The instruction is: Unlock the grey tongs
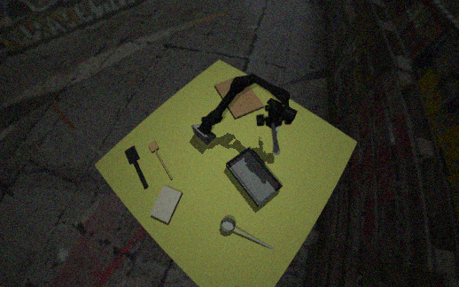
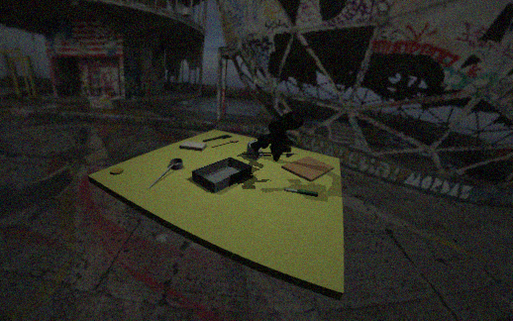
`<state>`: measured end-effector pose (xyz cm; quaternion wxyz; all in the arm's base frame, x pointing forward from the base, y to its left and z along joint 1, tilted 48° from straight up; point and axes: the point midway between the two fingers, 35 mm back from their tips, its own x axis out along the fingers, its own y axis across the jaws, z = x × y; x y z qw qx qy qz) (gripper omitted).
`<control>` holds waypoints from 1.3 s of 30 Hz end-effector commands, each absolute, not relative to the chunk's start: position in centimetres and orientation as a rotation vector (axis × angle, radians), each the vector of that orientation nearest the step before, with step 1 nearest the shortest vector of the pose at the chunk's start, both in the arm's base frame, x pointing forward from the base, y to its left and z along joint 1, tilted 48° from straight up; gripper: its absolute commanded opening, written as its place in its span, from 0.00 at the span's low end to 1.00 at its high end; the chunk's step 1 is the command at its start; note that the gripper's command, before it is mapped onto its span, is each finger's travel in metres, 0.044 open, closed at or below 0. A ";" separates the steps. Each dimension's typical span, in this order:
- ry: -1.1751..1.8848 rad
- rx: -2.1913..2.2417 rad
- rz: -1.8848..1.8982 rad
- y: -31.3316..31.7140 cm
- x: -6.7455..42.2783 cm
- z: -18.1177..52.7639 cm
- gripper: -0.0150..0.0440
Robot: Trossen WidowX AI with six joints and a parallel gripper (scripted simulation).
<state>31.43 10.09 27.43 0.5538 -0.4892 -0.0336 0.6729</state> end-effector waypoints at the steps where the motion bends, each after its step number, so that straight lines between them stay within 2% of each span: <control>1: -0.195 -1.255 1.595 10.4 30.8 28.3 0.00; 22: -0.946 -1.831 1.527 12.6 26.9 31.9 0.00; 39: -0.853 -1.787 1.690 16.1 24.3 31.9 0.00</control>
